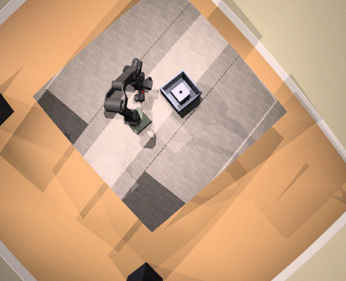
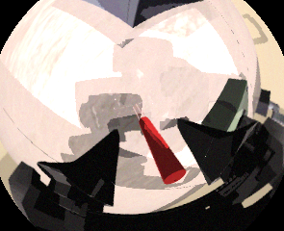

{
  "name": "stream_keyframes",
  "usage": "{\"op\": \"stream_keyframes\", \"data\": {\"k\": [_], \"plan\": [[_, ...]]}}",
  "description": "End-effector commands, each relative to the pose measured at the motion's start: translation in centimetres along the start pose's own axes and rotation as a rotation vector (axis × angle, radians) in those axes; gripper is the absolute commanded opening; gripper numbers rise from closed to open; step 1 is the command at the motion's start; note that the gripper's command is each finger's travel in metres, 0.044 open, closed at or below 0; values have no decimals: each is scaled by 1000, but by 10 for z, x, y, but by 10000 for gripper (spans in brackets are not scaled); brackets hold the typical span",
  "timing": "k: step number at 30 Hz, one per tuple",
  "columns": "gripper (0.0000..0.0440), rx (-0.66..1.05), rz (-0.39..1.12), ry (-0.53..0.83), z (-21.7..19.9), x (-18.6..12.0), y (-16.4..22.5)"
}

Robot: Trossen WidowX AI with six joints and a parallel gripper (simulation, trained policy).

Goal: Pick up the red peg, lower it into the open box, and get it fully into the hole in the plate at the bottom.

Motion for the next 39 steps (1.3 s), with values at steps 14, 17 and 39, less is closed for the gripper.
{"op": "stream_keyframes", "data": {"k": [14, 17, 39], "plan": [[0, 3, -29, 84, -2, 8, -8], [0, -5, -53, 78, 0, -3, -14], [0, 122, -207, 10, 1, -95, -78]]}}
Point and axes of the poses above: the point midway between the two fingers, 35 mm back from their tips, its own x axis out along the fingers, its own z axis across the jaws, y = z × x, the point moved 2 cm from there along -x, back along the fingers
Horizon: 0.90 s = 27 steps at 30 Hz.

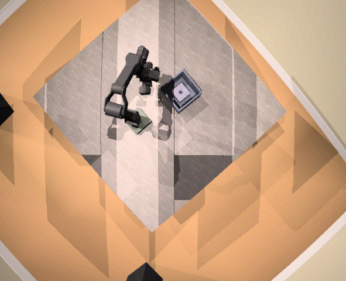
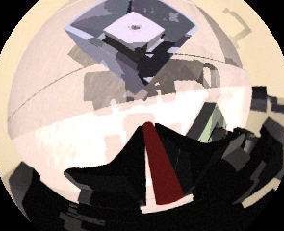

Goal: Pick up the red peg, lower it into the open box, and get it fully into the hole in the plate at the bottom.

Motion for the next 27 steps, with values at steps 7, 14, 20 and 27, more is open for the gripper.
{"op": "stream_keyframes", "data": {"k": [7, 14, 20, 27], "plan": [[0, 128, -59, -7, -3, -10, -48], [0, 203, -84, -8, -7, -5, -83], [0, 243, -96, -7, -11, 6, -112], [0, 253, -95, -11, -16, 24, -143]]}}
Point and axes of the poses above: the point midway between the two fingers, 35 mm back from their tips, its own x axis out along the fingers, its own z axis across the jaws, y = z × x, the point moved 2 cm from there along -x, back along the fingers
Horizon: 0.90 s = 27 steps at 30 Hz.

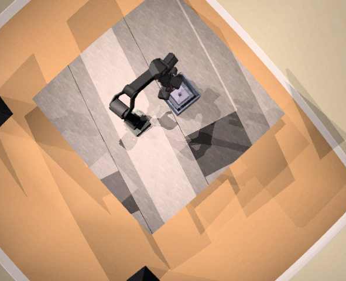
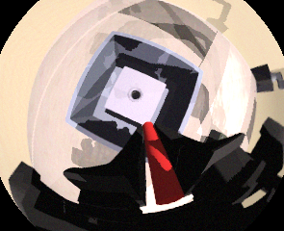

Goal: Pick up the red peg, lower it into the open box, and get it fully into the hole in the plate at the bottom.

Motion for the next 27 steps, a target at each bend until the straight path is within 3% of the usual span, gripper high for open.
{"op": "stream_keyframes", "data": {"k": [1, 17, 19, 24, 27], "plan": [[0, -2, 3, -2, 1, 13, -15], [4, -122, 94, -43, 5, 65, -38], [31, -143, 114, -45, 5, 71, -36], [148, -173, 155, -48, 5, 84, -34], [164, -190, 158, -56, 7, 86, -41]]}}
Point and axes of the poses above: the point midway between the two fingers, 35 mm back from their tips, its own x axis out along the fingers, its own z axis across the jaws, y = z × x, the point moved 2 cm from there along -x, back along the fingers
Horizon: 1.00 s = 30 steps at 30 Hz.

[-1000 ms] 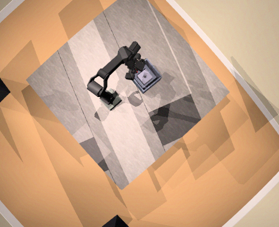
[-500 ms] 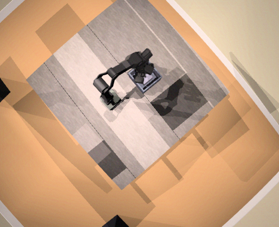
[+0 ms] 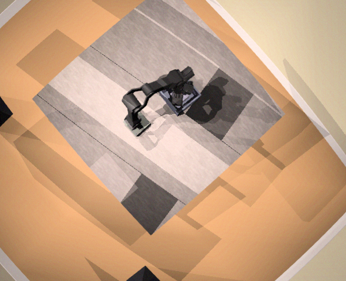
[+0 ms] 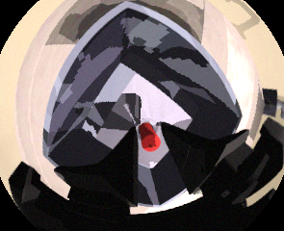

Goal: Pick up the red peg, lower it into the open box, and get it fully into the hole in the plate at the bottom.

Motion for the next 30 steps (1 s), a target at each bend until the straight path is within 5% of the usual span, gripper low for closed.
{"op": "stream_keyframes", "data": {"k": [1, 11, 30], "plan": [[183, -22, 16, -11, 2, 6, -7], [440, -24, 43, -80, 22, -8, -37], [440, -68, 53, -250, 75, -42, -72]]}}
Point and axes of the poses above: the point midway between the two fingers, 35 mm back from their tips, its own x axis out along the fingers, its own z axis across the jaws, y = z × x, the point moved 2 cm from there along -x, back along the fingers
